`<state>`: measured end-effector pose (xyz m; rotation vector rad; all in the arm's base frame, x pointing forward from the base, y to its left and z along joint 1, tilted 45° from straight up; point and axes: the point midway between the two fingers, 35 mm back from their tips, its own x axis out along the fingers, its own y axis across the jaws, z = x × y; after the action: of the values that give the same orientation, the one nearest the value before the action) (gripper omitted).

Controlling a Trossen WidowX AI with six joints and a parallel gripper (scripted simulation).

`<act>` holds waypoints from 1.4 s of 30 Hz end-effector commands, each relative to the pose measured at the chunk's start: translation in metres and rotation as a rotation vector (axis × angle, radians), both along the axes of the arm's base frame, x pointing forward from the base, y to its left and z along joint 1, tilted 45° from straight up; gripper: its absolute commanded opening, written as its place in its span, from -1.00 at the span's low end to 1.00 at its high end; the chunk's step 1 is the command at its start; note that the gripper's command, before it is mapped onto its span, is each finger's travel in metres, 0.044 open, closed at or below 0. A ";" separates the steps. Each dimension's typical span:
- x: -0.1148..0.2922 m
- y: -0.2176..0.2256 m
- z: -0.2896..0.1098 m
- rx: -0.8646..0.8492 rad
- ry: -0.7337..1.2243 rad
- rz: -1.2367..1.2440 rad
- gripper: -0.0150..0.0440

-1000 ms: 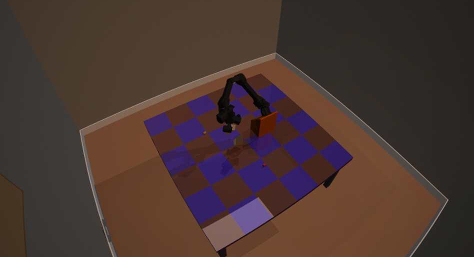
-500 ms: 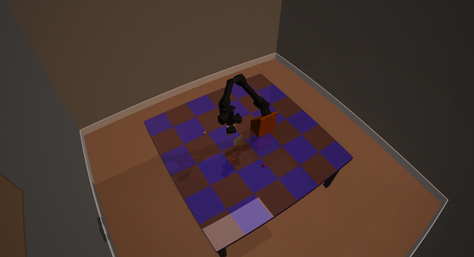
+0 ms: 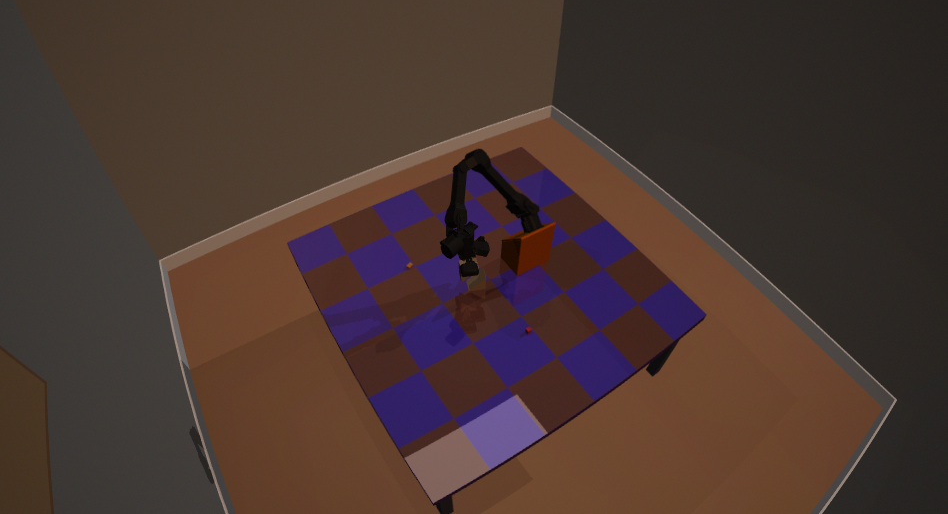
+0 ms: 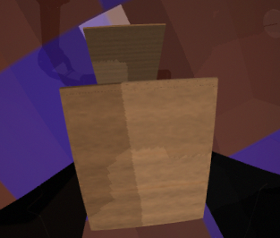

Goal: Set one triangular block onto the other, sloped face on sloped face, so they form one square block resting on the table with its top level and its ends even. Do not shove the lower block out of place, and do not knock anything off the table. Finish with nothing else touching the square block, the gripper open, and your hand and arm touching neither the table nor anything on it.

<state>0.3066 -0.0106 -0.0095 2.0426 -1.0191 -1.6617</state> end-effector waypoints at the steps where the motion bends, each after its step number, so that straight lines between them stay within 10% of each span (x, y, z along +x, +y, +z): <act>1: -0.007 -0.011 -0.008 -0.007 -0.004 0.003 -0.49; 42: -0.015 -0.028 -0.035 -0.022 -0.013 0.007 -0.49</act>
<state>0.2918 -0.0383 -0.0442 2.0421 -1.0262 -1.6391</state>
